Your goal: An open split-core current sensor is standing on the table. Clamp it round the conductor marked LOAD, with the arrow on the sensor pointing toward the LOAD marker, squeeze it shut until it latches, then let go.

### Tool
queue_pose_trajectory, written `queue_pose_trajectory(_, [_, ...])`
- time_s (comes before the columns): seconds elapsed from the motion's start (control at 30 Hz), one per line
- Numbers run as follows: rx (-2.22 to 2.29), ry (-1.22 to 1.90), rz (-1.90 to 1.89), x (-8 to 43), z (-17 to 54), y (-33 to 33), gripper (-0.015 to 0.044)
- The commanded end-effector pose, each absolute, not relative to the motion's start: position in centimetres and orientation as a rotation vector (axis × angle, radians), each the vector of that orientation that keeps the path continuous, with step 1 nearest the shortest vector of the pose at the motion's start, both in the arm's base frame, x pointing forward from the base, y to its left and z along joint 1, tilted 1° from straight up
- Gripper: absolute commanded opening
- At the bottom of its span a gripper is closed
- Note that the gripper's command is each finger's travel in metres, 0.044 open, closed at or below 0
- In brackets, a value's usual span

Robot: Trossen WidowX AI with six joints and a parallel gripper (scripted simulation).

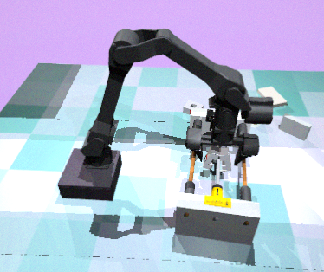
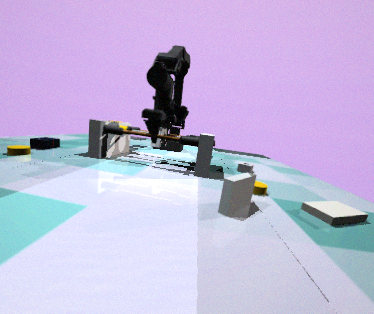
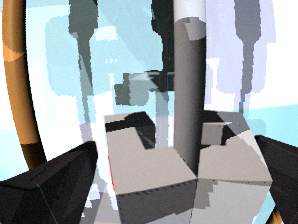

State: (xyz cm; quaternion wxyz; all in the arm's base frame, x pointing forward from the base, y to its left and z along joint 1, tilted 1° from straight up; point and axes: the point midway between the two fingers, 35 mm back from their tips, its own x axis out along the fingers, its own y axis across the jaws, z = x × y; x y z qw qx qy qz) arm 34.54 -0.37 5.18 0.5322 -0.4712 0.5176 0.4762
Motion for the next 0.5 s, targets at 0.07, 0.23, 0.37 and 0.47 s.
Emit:
queue_pose_trajectory(0.07, [-1.120, 1.238, 1.134, 34.47, 4.06, -0.34, 0.0440])
queue_pose_trajectory(0.23, [-1.124, 1.235, 1.137, 34.51, 4.43, -0.36, 0.0420])
queue_pose_trajectory(0.37, [-1.124, 1.235, 1.137, 34.51, 4.43, -0.36, 0.0393])
queue_pose_trajectory(0.47, [-1.124, 1.235, 1.137, 34.51, 4.43, -0.36, 0.0373])
